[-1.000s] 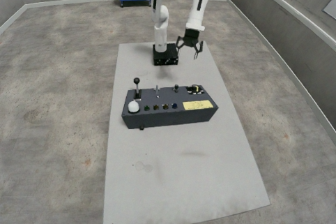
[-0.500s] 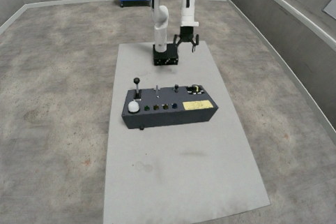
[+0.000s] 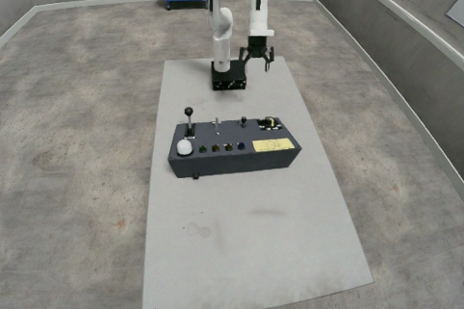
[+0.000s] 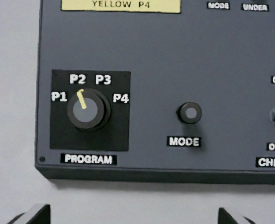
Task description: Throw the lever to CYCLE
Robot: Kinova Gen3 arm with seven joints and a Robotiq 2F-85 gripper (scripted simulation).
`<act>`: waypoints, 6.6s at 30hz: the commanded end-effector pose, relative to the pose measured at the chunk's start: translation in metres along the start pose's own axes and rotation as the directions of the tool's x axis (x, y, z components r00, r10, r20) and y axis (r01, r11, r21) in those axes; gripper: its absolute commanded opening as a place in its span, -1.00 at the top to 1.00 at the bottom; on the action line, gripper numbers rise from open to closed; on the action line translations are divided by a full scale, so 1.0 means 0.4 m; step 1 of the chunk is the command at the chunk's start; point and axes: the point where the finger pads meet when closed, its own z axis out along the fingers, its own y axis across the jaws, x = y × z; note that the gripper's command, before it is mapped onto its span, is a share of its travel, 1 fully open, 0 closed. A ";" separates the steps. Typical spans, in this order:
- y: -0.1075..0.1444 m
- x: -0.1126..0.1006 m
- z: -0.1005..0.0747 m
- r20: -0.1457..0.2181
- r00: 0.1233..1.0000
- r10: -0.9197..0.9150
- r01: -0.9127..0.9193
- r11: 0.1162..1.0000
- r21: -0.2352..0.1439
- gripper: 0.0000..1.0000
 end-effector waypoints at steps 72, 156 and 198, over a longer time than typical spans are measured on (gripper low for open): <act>0.037 0.016 0.000 -0.001 1.000 -0.002 0.002 1.000 -0.007 -1.00; 0.598 -0.005 -0.009 -0.001 1.000 0.000 0.000 1.000 -0.002 -1.00; 0.598 -0.005 -0.009 -0.001 1.000 0.000 0.000 1.000 -0.002 -1.00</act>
